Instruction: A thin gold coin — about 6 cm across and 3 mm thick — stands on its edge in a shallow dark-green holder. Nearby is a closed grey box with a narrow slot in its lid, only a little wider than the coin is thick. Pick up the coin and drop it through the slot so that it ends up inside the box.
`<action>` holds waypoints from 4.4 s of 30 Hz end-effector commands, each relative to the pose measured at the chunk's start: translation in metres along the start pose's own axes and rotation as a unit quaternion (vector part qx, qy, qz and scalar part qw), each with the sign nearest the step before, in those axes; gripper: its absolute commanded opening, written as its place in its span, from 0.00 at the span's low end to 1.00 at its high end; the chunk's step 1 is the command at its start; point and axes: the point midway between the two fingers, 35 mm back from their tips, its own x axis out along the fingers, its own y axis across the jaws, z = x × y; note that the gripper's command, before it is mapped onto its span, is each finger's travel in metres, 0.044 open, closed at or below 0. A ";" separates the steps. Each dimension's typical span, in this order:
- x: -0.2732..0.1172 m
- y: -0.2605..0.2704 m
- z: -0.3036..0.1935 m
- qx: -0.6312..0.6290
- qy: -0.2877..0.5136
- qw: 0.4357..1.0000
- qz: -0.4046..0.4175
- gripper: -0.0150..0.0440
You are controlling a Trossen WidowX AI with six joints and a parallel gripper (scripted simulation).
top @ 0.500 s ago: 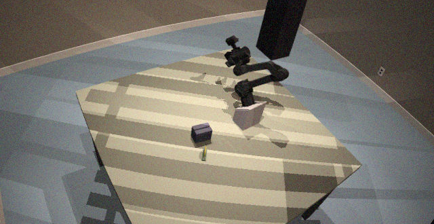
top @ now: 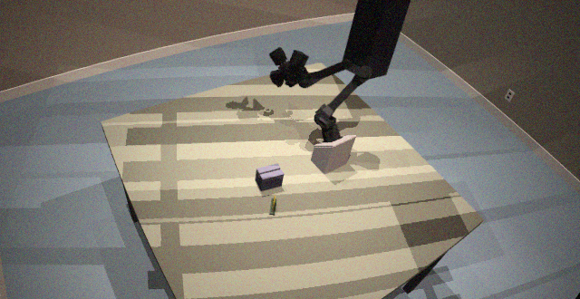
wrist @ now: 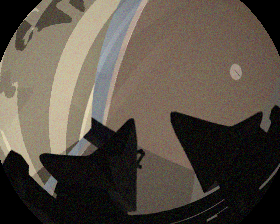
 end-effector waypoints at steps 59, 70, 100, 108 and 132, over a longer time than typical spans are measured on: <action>-0.531 0.161 0.267 -0.263 -0.477 0.757 0.360 0.53; -0.520 0.191 0.289 -0.263 -0.477 0.758 0.359 0.53; -0.509 0.222 0.312 -0.263 -0.477 0.758 0.359 0.53; -0.504 0.232 0.319 -0.263 -0.477 0.758 0.359 0.53; -0.501 0.240 0.323 -0.263 -0.476 0.759 0.358 0.25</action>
